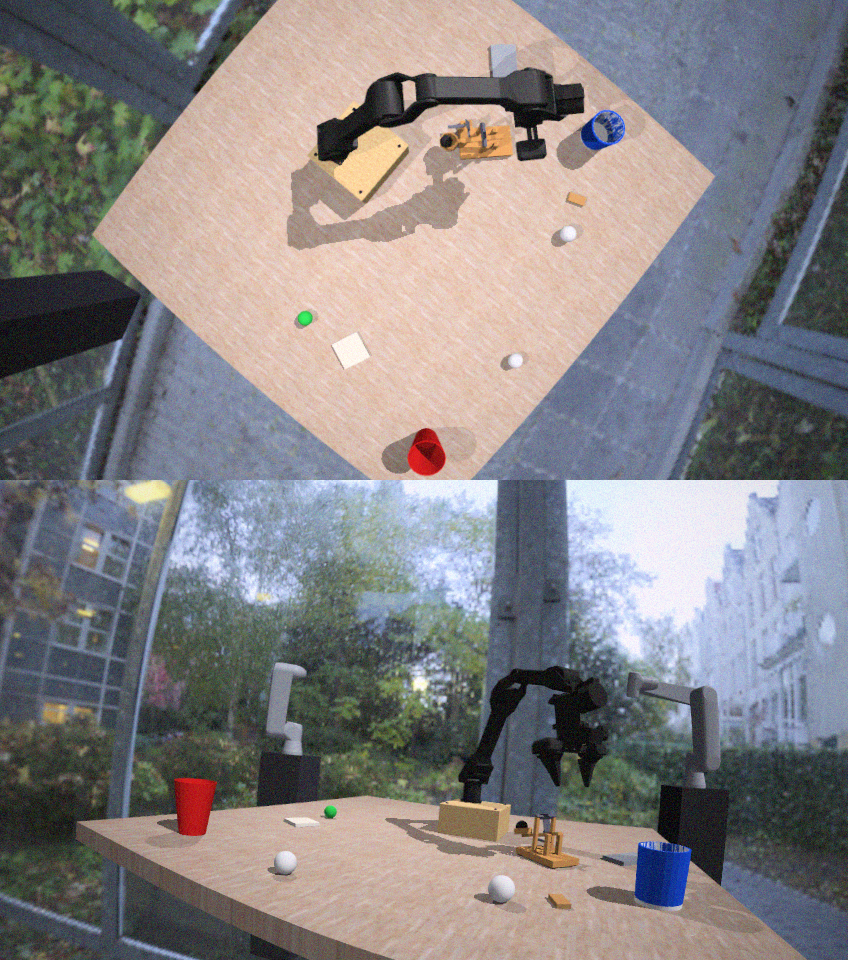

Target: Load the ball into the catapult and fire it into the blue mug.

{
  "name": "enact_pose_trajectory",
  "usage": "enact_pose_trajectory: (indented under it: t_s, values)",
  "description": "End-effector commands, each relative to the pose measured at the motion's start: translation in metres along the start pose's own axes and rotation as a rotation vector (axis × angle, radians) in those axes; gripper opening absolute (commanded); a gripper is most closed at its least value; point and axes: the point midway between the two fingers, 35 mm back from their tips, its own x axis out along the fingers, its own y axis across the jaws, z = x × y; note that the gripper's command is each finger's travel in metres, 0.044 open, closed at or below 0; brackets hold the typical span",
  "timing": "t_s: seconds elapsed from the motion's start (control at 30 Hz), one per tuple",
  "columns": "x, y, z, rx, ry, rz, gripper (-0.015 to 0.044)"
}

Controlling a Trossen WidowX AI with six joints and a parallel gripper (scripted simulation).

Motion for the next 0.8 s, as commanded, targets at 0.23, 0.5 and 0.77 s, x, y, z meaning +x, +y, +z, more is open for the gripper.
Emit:
enact_pose_trajectory:
  t_s: [0.23,0.5,0.77]
  values:
    - [-0.03,-0.004,0.11,-0.027,-0.393,-0.001,0.044]
    - [-0.053,-0.006,0.157,-0.041,-0.583,-0.008,0.044]
    - [-0.053,-0.006,0.157,-0.041,-0.583,-0.008,0.044]
